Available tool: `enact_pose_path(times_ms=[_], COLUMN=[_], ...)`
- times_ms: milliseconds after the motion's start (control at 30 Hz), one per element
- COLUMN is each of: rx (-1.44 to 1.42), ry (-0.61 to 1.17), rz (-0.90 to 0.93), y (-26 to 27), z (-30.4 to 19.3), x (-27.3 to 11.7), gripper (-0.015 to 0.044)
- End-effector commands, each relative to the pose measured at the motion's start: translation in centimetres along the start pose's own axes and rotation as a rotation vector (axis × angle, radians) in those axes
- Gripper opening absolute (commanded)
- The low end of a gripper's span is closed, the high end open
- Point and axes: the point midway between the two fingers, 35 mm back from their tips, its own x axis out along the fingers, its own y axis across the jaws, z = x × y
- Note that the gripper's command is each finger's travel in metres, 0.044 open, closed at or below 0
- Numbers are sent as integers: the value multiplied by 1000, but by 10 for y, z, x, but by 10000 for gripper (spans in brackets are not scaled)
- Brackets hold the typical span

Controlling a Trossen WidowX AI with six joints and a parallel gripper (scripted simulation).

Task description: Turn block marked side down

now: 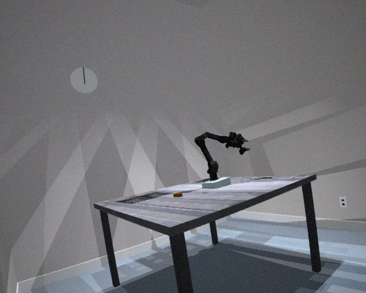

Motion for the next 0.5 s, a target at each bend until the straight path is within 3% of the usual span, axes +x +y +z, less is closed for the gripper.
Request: enact_pose_path(times_ms=[0,467], rx=[2,223], ry=[6,532], rz=[-1,-54], y=[-1,-81], z=[-1,-137], x=[2,117], gripper=[426,440])
